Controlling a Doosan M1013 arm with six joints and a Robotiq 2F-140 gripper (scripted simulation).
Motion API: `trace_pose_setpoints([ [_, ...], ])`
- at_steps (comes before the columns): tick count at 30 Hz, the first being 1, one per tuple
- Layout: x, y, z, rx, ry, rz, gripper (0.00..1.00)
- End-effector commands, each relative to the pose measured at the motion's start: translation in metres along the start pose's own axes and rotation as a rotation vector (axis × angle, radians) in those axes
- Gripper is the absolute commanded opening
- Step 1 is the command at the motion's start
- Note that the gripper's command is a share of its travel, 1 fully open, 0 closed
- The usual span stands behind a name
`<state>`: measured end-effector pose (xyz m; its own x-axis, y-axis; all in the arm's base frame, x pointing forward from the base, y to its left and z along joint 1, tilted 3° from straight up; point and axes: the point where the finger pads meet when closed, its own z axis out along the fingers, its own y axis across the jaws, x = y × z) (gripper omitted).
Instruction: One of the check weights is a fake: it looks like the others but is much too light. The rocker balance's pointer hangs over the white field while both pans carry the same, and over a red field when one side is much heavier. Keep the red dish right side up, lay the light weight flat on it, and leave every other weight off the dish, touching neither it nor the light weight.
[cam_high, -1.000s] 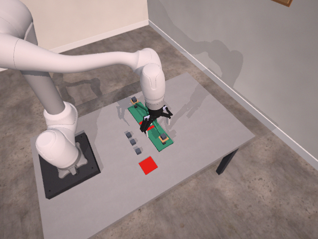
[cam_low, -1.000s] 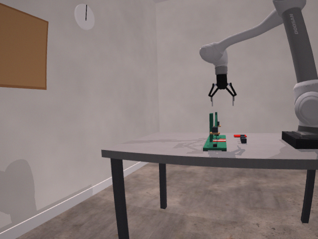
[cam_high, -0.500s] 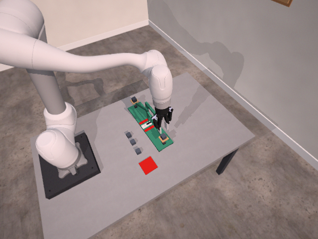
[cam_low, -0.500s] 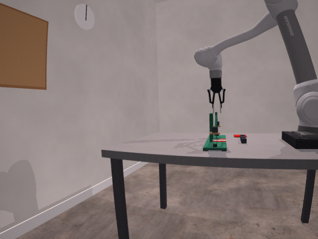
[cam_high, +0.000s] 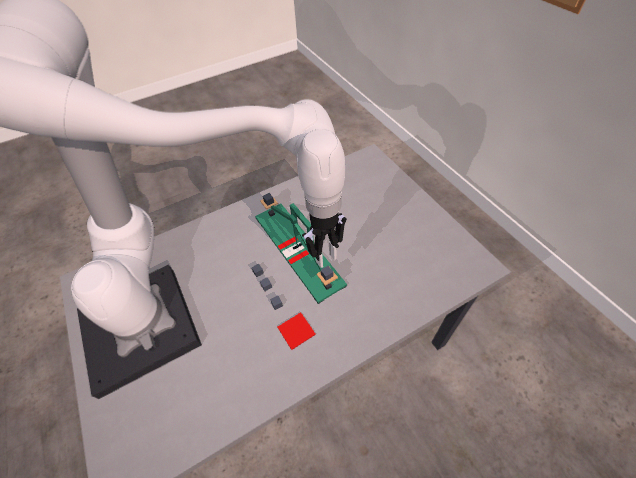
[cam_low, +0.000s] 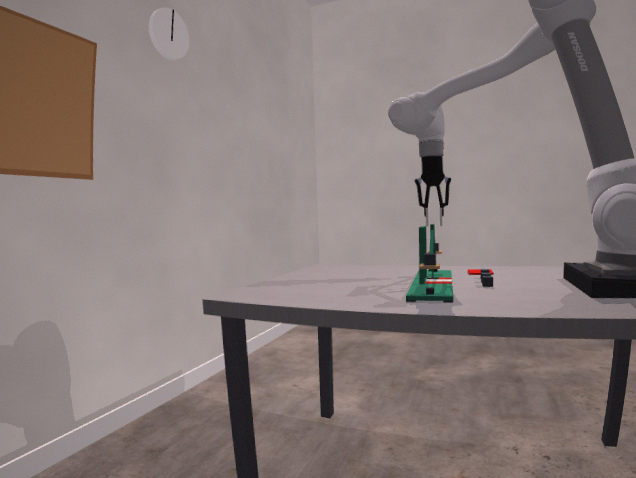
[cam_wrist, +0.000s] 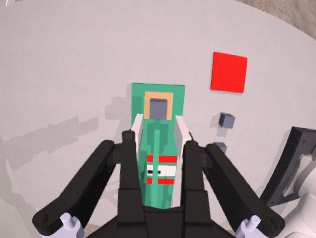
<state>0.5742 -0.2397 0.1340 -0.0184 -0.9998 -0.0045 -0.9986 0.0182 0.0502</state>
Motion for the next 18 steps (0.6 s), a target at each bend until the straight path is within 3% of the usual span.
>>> trace_pose_setpoints([
  [1, 0.0, 0.0, -0.0001, 0.0, 0.0, 0.0, 0.35],
  [18, 0.0, 0.0, 0.0023, 0.0, 0.0, 0.0, 0.35],
])
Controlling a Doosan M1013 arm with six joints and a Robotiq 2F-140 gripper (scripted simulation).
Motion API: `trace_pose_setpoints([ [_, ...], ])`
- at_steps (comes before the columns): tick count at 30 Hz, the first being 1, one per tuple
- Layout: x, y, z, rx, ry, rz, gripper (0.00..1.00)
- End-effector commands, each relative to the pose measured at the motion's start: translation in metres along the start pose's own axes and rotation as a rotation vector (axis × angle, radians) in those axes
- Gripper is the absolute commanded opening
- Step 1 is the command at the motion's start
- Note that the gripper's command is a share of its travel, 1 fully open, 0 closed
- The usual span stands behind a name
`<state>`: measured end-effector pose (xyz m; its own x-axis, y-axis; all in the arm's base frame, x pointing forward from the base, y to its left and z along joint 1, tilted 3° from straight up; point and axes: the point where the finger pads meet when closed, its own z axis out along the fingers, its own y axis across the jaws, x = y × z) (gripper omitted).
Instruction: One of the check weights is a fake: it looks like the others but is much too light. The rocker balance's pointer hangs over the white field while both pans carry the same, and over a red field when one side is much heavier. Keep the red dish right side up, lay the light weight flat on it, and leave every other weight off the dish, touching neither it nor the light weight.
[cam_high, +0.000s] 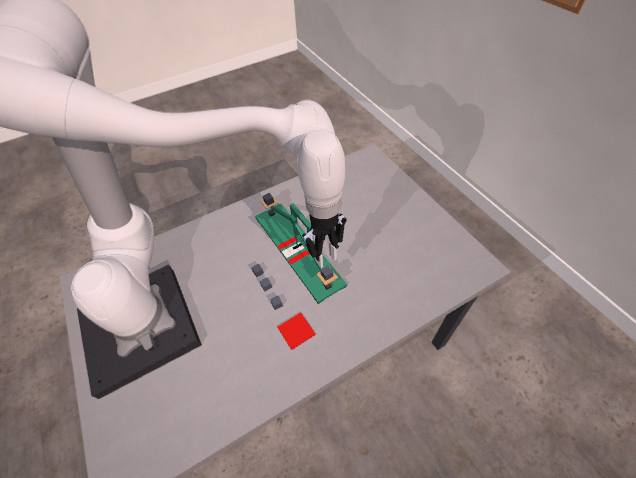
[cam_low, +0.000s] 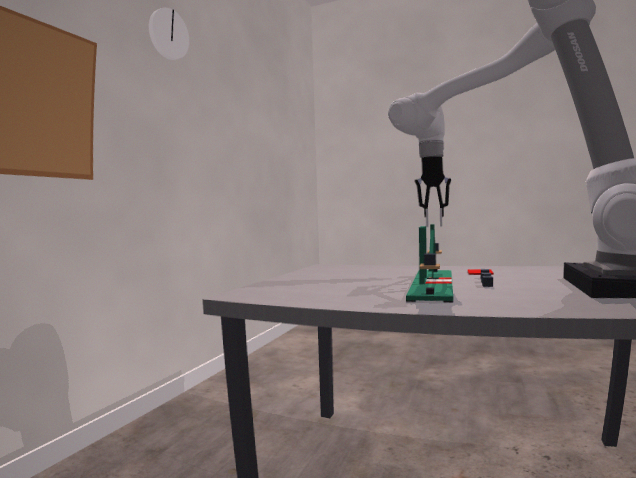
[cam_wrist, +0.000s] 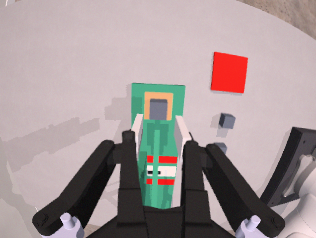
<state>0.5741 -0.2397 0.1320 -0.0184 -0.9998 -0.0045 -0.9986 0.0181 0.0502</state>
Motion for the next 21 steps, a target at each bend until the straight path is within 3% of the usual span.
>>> trace_pose_setpoints([
  [1, 0.0, 0.0, 0.0, 0.0, 0.0, 0.0, 0.35],
  [21, 0.0, 0.0, 0.022, 0.0, 0.0, 0.0, 0.35],
])
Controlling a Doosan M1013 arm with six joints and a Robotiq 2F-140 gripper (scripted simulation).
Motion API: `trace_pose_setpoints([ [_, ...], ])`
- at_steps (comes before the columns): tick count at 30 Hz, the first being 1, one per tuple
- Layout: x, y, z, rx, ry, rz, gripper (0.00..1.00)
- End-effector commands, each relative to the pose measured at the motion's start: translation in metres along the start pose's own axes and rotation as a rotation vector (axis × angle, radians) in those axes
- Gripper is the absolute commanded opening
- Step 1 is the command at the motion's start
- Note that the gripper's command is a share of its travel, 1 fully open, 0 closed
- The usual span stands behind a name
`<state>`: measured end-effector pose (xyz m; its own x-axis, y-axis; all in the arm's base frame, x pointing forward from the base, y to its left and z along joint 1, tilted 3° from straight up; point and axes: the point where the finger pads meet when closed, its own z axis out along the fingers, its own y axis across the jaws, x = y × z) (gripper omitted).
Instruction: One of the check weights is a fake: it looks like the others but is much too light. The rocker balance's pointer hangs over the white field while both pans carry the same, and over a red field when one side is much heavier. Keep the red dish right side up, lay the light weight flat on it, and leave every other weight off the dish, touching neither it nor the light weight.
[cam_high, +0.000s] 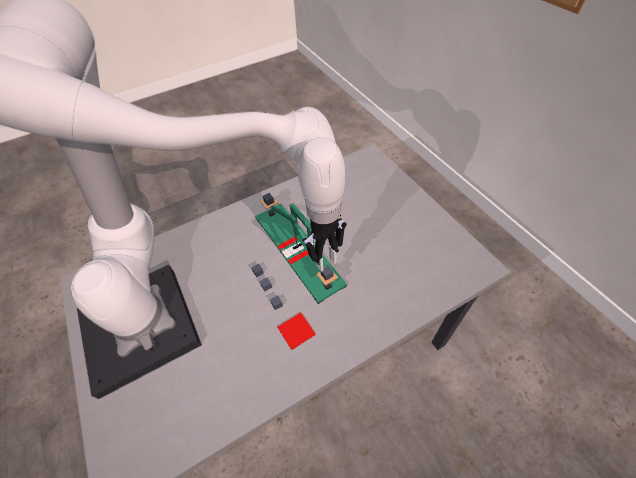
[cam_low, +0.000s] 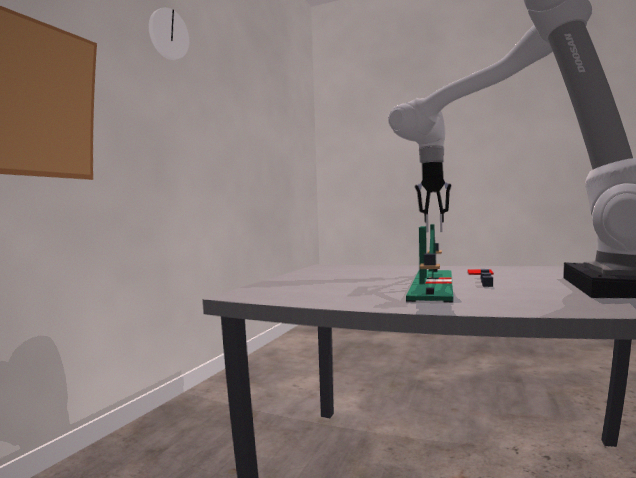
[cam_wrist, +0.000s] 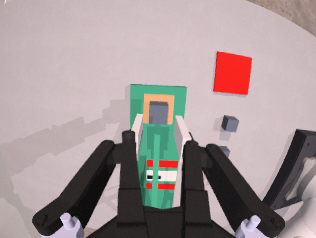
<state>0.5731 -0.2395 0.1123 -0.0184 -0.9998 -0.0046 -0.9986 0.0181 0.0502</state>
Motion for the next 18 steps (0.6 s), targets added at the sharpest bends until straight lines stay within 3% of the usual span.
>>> trace_pose_setpoints([
  [1, 0.0, 0.0, 0.004, 0.0, 0.0, 0.0, 0.35],
  [18, 0.0, 0.0, 0.025, 0.0, 0.0, 0.0, 0.35],
])
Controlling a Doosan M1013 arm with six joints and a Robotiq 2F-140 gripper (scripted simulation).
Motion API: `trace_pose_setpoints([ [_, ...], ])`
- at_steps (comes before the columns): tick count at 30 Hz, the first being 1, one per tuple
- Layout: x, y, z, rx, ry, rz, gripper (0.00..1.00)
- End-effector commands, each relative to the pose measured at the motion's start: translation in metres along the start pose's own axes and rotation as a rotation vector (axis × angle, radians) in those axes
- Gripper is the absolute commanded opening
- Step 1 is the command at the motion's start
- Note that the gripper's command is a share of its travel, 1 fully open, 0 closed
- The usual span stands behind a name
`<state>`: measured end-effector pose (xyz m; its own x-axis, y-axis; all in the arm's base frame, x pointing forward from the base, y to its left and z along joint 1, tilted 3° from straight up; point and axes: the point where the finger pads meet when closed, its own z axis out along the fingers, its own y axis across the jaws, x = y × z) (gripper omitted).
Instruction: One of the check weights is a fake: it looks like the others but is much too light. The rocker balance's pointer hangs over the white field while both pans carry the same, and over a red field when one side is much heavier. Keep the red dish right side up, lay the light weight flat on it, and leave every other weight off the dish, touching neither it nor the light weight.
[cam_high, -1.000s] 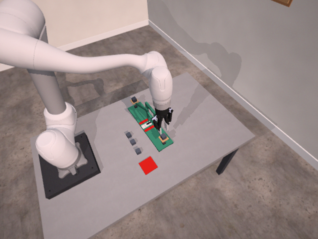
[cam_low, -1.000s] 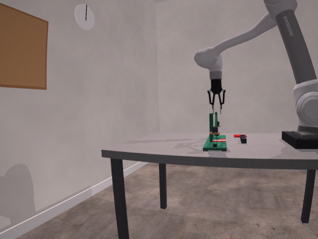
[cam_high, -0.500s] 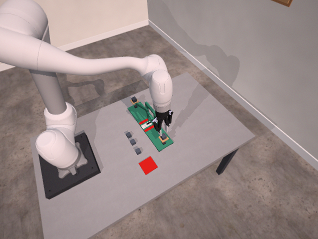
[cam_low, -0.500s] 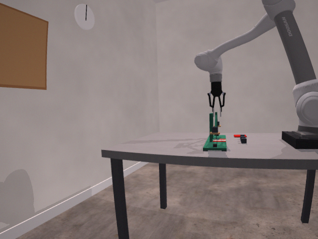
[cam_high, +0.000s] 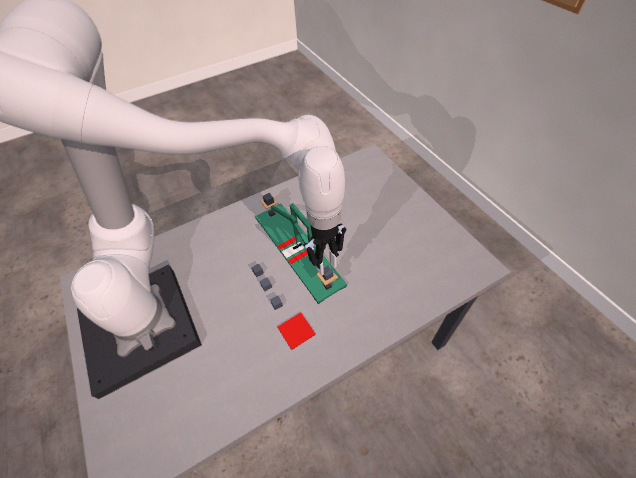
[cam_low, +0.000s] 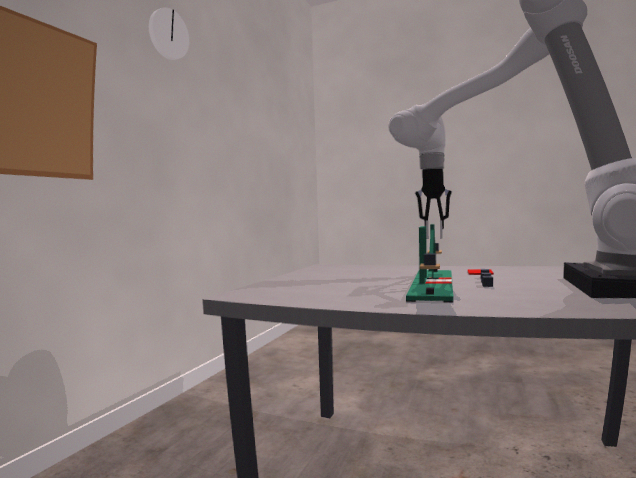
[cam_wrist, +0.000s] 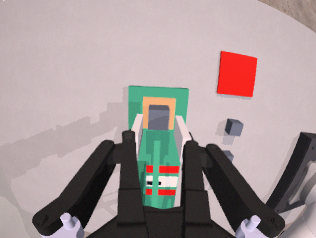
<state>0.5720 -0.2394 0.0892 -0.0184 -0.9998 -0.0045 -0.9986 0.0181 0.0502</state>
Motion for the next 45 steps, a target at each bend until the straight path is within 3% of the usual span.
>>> trace_pose_setpoints([
  [1, 0.0, 0.0, 0.0025, 0.0, 0.0, 0.0, 0.35],
  [45, 0.0, 0.0, 0.007, 0.0, 0.0, 0.0, 0.35],
])
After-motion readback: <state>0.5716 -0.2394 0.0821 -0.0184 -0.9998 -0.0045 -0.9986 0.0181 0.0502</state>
